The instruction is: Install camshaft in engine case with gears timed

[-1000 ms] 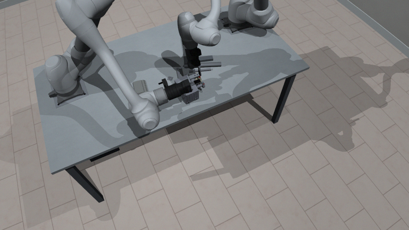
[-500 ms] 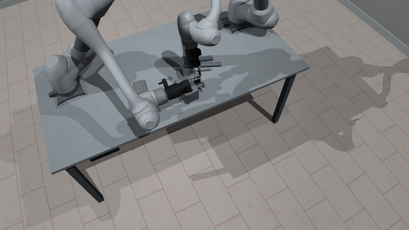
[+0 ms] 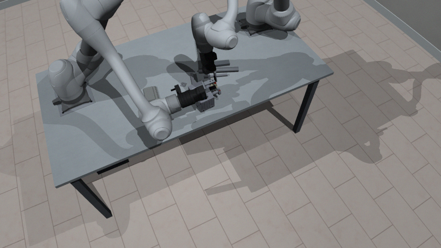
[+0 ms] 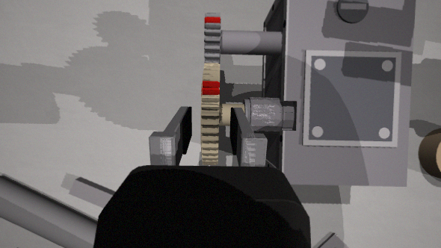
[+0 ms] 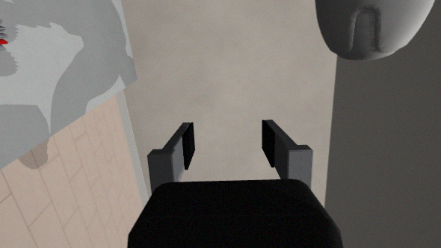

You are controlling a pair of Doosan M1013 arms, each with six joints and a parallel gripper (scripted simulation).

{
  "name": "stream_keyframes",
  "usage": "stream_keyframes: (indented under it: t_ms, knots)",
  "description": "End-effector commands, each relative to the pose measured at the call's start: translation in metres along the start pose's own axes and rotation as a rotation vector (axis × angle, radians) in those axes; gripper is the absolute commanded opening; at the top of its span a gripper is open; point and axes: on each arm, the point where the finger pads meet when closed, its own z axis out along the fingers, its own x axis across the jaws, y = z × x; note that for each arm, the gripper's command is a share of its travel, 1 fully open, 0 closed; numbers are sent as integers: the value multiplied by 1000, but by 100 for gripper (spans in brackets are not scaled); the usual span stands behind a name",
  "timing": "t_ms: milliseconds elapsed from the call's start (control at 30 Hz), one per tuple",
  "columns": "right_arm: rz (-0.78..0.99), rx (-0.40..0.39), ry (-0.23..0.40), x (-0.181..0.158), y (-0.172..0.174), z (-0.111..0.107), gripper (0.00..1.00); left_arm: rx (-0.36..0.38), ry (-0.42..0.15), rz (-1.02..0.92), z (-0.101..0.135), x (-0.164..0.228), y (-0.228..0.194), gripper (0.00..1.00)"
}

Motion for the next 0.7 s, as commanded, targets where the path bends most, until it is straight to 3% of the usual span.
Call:
stream_keyframes:
  t_ms: [0, 667]
  knots:
    - [-1, 0, 2, 2, 0, 0, 100, -2, 0, -8, -2, 2, 1, 64]
    - [-1, 0, 2, 2, 0, 0, 100, -1, 4, 0, -40, 3, 0, 64]
